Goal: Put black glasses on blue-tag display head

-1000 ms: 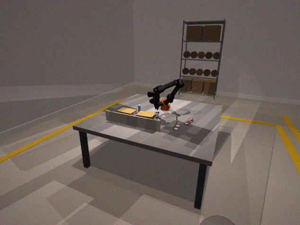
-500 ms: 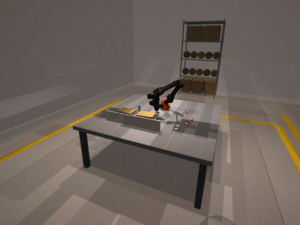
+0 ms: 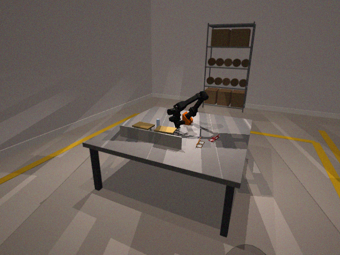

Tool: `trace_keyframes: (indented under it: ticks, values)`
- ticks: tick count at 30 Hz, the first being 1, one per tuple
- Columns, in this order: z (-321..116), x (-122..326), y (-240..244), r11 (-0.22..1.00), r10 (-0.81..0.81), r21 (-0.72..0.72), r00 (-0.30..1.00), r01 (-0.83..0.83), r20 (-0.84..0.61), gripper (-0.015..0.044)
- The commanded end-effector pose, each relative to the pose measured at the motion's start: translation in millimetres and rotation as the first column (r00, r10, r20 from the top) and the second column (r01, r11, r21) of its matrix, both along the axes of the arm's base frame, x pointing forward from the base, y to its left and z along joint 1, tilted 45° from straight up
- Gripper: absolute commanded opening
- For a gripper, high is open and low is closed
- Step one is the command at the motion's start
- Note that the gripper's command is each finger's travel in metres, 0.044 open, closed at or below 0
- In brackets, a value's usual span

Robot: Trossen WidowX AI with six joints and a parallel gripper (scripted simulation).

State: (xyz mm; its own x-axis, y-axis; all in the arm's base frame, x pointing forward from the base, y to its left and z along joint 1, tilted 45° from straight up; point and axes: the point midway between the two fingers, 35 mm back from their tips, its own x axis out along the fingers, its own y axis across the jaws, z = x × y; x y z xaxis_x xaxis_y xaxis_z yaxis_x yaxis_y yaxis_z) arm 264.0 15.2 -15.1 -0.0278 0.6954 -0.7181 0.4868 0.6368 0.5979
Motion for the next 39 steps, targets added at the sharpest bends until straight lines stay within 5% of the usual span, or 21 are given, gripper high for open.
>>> trace_keyframes:
  ticks: [1, 15, 33, 39]
  values:
    - [-5.1, -2.6, 4.8, 1.0, -0.004, 0.005, 1.0, 0.004, -0.008, 0.012]
    - [-7.6, -1.9, 12.4, 1.0, -0.003, 0.007, 1.0, 0.003, -0.008, 0.012]
    - [-8.8, -3.0, 10.9, 1.0, 0.0, 0.004, 1.0, 0.0, -0.009, 0.0]
    - [-5.2, -1.6, 6.6, 1.0, 0.0, 0.003, 1.0, 0.0, -0.009, 0.0]
